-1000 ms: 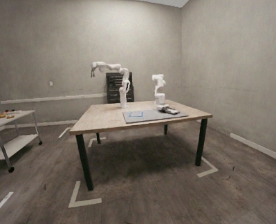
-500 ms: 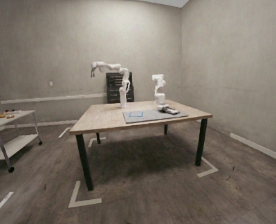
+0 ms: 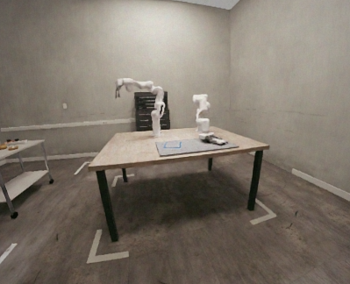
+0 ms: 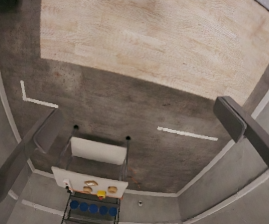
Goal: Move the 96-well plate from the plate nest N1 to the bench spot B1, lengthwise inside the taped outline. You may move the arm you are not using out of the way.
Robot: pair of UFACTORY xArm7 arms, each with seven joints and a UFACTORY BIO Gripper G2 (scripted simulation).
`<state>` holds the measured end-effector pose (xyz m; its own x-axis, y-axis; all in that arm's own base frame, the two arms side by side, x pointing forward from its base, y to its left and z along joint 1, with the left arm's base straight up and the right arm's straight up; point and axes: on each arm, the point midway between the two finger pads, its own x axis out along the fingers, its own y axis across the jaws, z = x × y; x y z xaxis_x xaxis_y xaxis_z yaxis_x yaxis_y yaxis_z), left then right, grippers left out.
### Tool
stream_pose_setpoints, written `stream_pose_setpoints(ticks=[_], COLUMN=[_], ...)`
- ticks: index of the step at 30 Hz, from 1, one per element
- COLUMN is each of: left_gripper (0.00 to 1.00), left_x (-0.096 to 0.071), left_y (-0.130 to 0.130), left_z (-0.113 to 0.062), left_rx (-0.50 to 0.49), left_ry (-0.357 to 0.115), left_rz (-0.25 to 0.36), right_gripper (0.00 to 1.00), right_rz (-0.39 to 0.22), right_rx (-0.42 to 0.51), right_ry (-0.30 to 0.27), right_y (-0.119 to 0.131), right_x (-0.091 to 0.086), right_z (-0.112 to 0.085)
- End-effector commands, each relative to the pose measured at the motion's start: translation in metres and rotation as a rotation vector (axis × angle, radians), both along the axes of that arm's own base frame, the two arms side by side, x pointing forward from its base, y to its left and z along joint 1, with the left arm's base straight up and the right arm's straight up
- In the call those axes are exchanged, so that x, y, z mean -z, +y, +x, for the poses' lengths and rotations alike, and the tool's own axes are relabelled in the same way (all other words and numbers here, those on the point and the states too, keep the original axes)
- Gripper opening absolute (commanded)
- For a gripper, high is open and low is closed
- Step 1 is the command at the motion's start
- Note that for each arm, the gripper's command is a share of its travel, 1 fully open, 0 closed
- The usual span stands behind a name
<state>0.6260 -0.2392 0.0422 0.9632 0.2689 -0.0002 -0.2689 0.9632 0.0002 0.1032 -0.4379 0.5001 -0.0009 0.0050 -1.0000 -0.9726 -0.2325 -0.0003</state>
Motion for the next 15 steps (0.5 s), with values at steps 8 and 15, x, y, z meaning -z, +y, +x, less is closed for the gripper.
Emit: stream_pose_setpoints(ticks=[8, 15], left_gripper=[0.0, 0.0], left_x=[-0.0026, -0.0038], left_y=[-0.0007, -0.0007], left_z=[0.0013, 0.0012], left_rx=[0.0, 0.0], left_ry=[-0.004, -0.004], left_rz=[-0.003, -0.002], right_gripper=[1.0, 1.0], right_rz=[-0.004, -0.004], right_rx=[0.0, 0.0], right_ry=[-0.001, -0.001], right_y=[0.0, 0.0], right_x=[-0.0018, -0.0018], right_z=[0.0, 0.0])
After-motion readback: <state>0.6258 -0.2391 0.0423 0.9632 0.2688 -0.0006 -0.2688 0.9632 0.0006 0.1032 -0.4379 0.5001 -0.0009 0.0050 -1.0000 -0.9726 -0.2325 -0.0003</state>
